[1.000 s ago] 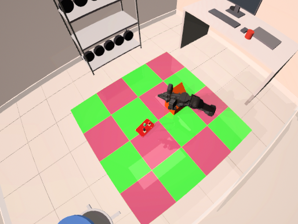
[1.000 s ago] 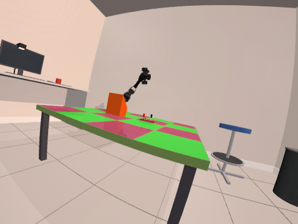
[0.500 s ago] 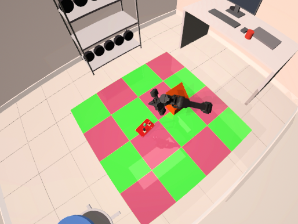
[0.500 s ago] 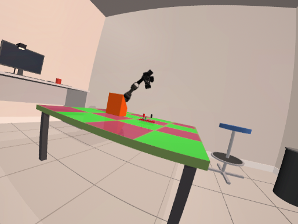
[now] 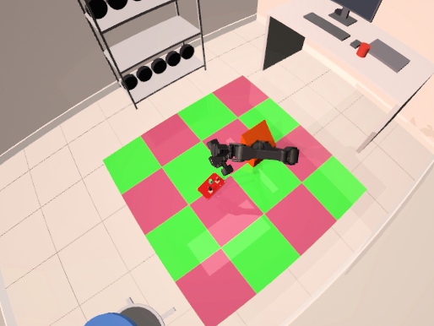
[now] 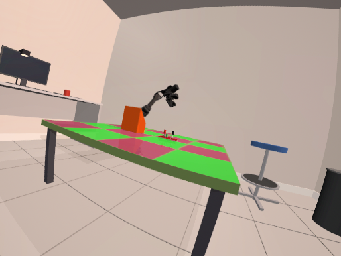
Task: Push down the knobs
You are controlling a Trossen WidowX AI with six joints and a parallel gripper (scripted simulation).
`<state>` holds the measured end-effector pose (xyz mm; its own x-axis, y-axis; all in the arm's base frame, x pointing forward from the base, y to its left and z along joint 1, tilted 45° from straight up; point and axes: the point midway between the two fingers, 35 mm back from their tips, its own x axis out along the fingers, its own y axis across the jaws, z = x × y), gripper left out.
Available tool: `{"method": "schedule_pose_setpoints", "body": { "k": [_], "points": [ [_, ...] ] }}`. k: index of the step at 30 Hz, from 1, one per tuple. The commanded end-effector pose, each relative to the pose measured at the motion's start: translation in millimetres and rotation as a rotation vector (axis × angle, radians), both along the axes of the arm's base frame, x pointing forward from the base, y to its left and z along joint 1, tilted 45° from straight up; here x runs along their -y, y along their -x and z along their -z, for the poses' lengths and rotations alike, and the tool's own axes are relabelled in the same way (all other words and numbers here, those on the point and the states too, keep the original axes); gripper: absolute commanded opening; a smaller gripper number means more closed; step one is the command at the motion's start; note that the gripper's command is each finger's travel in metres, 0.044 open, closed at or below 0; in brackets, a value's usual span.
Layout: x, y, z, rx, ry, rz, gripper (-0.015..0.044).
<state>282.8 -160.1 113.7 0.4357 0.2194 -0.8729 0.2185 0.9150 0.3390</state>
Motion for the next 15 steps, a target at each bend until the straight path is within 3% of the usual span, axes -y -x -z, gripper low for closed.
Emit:
{"method": "schedule_pose_setpoints", "body": {
  "k": [1, 15],
  "points": [
    [-18, -7, 21, -0.065, -0.129, 0.023, 0.0],
    [-77, -16, 84, -0.346, -0.488, 0.125, 0.0]
  ]
}}
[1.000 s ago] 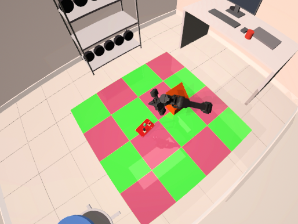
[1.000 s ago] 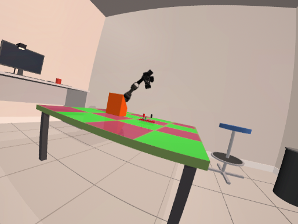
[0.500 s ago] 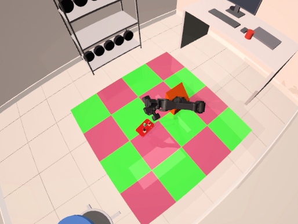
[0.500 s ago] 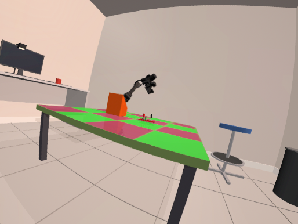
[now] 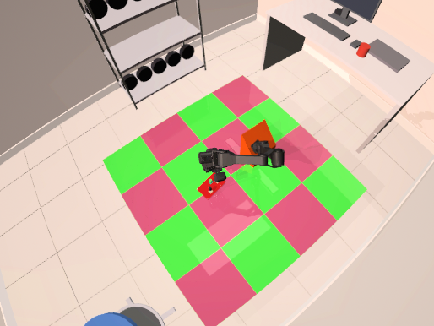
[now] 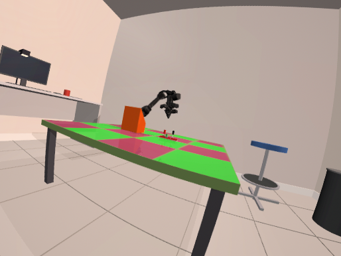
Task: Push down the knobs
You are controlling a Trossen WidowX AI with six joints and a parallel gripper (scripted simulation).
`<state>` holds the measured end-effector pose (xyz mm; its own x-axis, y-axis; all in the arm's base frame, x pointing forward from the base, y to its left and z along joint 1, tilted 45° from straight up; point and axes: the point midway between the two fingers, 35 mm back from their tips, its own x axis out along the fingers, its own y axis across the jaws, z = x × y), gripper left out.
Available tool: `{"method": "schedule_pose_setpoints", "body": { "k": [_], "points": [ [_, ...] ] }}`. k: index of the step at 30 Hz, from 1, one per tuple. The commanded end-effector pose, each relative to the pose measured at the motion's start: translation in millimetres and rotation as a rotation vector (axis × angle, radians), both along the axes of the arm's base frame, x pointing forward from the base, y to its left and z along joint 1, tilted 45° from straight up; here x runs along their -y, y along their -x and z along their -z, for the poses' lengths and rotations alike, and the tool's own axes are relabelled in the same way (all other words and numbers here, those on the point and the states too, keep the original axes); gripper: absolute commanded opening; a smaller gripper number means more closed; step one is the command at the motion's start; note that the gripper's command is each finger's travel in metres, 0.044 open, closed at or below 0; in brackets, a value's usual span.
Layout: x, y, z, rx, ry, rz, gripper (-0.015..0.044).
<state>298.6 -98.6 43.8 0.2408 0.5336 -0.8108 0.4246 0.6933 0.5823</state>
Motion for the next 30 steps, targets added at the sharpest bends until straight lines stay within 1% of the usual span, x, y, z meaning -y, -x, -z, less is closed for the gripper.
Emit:
{"method": "schedule_pose_setpoints", "body": {
  "k": [1, 7, 13, 17, 30],
  "points": [
    [-20, -1, 18, -0.101, -0.108, 0.031, 0.0],
    [-45, 2, 39, -0.235, -0.225, 0.067, 0.0],
    [-45, 2, 39, -0.24, -0.228, 0.068, 0.0],
    [-59, 0, 53, -0.24, -0.229, 0.068, 0.0],
    [-65, -1, 59, -0.239, -0.229, 0.068, 0.0]
  ]
}}
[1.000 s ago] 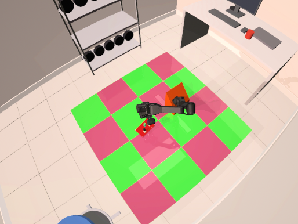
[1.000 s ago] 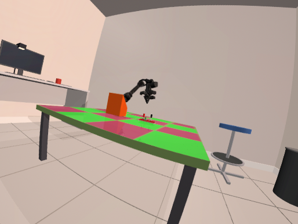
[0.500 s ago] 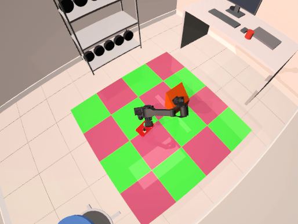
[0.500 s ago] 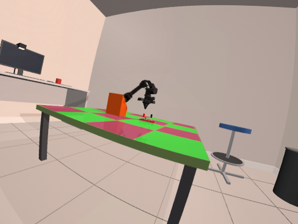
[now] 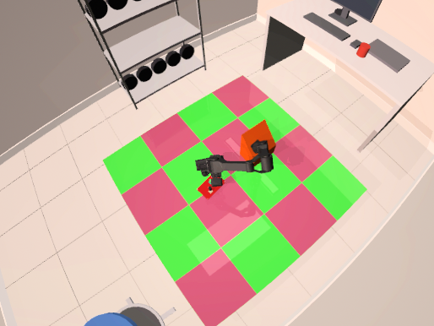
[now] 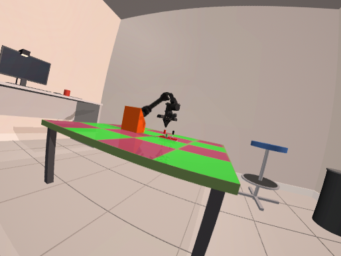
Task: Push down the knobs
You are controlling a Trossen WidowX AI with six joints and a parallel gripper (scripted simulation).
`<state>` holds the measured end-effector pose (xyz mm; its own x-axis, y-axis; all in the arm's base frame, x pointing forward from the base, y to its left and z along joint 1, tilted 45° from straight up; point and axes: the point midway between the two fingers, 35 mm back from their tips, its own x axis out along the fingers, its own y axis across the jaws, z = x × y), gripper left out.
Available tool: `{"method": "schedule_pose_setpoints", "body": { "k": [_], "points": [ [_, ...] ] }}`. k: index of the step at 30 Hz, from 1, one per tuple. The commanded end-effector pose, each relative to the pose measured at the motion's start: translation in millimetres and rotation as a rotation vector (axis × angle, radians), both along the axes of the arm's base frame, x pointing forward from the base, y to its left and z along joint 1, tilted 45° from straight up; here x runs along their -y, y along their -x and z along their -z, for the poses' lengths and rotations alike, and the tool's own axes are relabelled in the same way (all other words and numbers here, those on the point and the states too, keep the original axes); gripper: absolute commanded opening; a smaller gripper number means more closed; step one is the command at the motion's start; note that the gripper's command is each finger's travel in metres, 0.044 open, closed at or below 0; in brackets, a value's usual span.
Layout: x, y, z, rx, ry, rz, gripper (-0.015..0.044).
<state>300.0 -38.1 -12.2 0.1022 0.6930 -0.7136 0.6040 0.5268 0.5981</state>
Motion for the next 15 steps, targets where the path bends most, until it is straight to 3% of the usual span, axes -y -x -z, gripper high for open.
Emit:
{"method": "schedule_pose_setpoints", "body": {
  "k": [1, 15],
  "points": [
    [-6.1, 0.1, 4.7, -0.006, -0.007, 0.003, 0.0],
    [-12.7, -0.6, 11.1, -0.006, -0.008, 0.003, 0.0]
  ]
}}
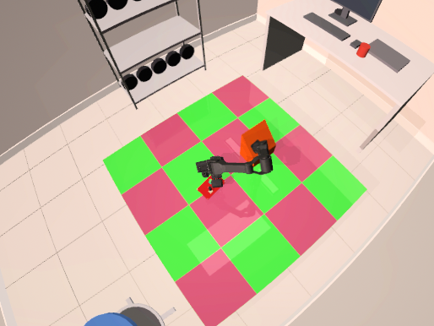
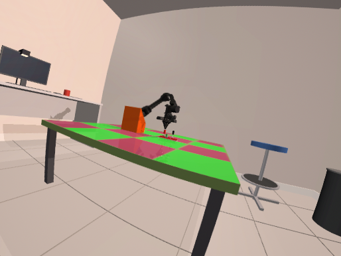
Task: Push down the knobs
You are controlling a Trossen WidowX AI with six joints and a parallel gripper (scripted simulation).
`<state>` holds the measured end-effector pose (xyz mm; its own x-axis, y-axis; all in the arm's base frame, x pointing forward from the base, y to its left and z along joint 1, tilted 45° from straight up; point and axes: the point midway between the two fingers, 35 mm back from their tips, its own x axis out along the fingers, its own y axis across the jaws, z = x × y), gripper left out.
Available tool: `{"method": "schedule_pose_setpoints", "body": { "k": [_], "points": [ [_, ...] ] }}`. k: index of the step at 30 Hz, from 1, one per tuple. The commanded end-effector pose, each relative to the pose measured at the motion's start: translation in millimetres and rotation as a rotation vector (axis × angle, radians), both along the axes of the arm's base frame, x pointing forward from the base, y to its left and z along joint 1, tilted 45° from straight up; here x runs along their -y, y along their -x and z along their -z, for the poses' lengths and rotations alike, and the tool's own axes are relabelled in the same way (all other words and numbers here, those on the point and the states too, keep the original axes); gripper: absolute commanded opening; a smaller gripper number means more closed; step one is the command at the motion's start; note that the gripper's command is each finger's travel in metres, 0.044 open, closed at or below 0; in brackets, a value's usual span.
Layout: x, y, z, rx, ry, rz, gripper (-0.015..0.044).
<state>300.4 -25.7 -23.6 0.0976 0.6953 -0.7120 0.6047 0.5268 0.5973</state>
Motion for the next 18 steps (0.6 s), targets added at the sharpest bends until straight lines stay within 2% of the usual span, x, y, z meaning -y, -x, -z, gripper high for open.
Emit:
{"method": "schedule_pose_setpoints", "body": {
  "k": [1, 18],
  "points": [
    [-0.4, -0.2, -0.3, -0.002, -0.005, 0.005, 0.0],
    [-3.5, -0.6, 2.8, -0.002, -0.005, 0.005, 0.0]
  ]
}}
